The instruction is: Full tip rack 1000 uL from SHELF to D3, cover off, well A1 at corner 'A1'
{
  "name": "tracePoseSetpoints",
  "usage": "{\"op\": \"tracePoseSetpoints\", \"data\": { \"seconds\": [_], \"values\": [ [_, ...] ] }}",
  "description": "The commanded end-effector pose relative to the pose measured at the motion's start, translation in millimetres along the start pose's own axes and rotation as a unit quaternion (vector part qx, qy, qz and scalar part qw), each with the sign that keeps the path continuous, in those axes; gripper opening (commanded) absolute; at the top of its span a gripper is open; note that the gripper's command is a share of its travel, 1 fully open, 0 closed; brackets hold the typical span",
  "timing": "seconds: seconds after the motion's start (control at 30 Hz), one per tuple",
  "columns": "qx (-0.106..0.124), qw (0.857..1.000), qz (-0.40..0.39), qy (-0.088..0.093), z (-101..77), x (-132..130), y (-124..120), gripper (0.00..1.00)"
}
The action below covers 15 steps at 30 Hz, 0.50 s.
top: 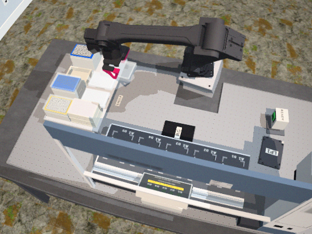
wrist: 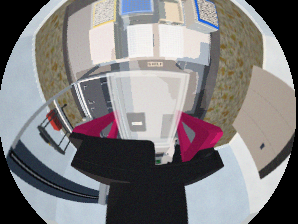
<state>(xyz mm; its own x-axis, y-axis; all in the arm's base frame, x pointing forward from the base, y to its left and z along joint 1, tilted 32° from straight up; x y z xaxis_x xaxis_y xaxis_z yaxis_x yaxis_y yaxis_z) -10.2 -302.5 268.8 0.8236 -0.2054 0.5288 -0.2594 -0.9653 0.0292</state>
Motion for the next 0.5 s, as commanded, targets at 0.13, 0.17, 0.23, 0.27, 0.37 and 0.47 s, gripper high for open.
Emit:
{"op": "tracePoseSetpoints", "data": {
  "seconds": [0.13, 0.17, 0.23, 0.27, 0.37, 0.47],
  "values": [
    [-0.002, 1.0, -0.016, 0.0, -3.5, -28, 3, 0.0],
    [-0.009, 1.0, -0.02, 0.0, -6.6, -32, 2, 0.0],
    [-0.002, 1.0, -0.016, 0.0, -3.6, -44, 4, 0.0],
    [-0.002, 1.0, -0.016, 0.0, -3.6, -49, 4, 0.0],
    [-0.003, 1.0, -0.017, 0.0, -3.7, -64, 5, 0.0],
    [-0.005, 1.0, -0.017, -0.001, -3.7, -79, 7, 0.0]
  ]
}}
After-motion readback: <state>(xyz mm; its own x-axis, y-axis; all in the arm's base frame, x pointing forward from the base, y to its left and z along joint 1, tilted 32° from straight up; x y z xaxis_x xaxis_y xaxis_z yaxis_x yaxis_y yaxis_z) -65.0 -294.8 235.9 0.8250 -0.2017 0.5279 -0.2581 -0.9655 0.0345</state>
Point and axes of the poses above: the point where the finger pads meet when closed, its own z axis out along the fingers, its own x axis across the jaws, y = z × x, the point moved 9 cm from there along -z, back along the fingers, and after that the axes turned 3 degrees about z, right-handed, at the moved point
